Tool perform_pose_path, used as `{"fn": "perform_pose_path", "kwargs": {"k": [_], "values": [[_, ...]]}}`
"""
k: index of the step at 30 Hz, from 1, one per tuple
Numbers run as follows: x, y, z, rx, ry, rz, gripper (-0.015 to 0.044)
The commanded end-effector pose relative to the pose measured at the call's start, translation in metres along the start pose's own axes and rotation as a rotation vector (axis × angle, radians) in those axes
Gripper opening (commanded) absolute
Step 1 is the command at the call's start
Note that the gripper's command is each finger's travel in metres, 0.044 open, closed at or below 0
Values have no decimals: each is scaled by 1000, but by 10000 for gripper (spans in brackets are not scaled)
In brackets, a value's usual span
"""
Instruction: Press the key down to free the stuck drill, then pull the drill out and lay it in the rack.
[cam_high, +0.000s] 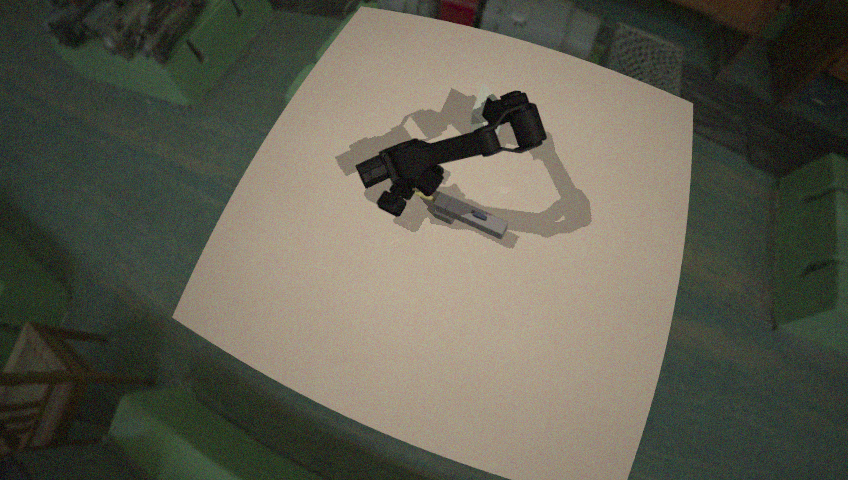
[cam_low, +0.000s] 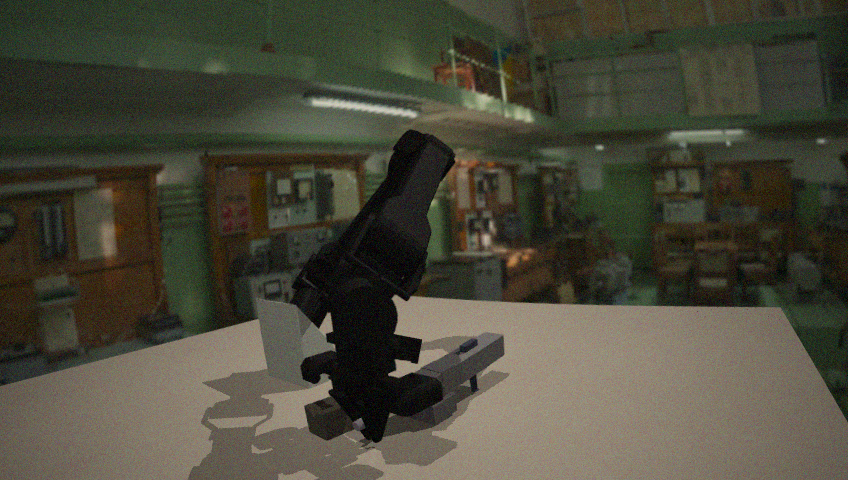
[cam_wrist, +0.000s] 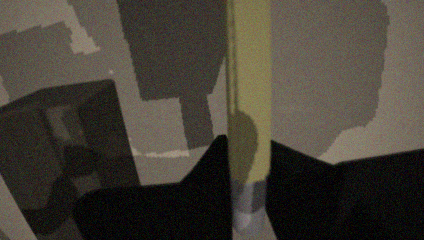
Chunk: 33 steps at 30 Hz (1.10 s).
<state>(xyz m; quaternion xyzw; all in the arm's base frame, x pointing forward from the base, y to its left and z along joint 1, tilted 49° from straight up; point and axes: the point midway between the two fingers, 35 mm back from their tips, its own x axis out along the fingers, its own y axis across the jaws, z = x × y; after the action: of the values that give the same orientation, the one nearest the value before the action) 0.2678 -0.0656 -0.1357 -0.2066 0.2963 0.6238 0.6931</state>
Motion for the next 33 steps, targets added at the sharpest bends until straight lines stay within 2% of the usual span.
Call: {"fn": "perform_pose_path", "kwargs": {"k": [1,23,33], "values": [[1,0,-7,0,2,5,0],[3,1,-40,0,4,5,0],[-3,1,-36,0,4,5,0]]}}
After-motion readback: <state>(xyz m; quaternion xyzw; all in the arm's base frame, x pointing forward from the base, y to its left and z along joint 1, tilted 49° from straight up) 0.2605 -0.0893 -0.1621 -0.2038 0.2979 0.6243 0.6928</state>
